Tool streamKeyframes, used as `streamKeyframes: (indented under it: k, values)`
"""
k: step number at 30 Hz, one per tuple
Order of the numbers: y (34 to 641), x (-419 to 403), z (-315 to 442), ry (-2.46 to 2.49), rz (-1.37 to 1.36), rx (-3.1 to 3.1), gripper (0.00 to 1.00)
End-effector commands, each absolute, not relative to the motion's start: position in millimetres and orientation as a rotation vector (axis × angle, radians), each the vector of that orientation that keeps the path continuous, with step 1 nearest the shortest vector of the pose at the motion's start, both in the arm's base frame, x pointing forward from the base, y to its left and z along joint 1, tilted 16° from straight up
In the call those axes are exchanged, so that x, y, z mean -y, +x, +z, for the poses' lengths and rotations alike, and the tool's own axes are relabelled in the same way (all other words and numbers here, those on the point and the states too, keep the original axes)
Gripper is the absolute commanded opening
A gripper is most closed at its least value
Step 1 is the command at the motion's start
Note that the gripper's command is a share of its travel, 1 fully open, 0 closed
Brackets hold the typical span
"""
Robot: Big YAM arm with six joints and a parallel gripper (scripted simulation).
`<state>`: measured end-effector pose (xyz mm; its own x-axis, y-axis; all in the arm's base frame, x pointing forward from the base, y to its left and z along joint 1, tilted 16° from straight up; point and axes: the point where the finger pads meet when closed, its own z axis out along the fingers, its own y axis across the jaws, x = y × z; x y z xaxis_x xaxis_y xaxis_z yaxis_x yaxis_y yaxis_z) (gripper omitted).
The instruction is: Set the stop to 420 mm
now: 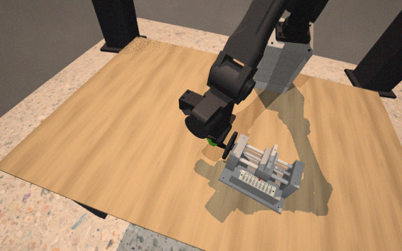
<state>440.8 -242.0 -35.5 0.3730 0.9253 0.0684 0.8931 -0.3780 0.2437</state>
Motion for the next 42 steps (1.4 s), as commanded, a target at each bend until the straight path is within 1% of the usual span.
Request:
streamKeyframes:
  k: [1, 15, 42]
  values:
    - [456, 251, 1, 2.400, 0.337, -1.621, 0.06]
    - [429, 243, -6, 2.408, 0.330, -1.621, 0.06]
    - [429, 238, -12, 2.404, 0.333, -1.626, 0.06]
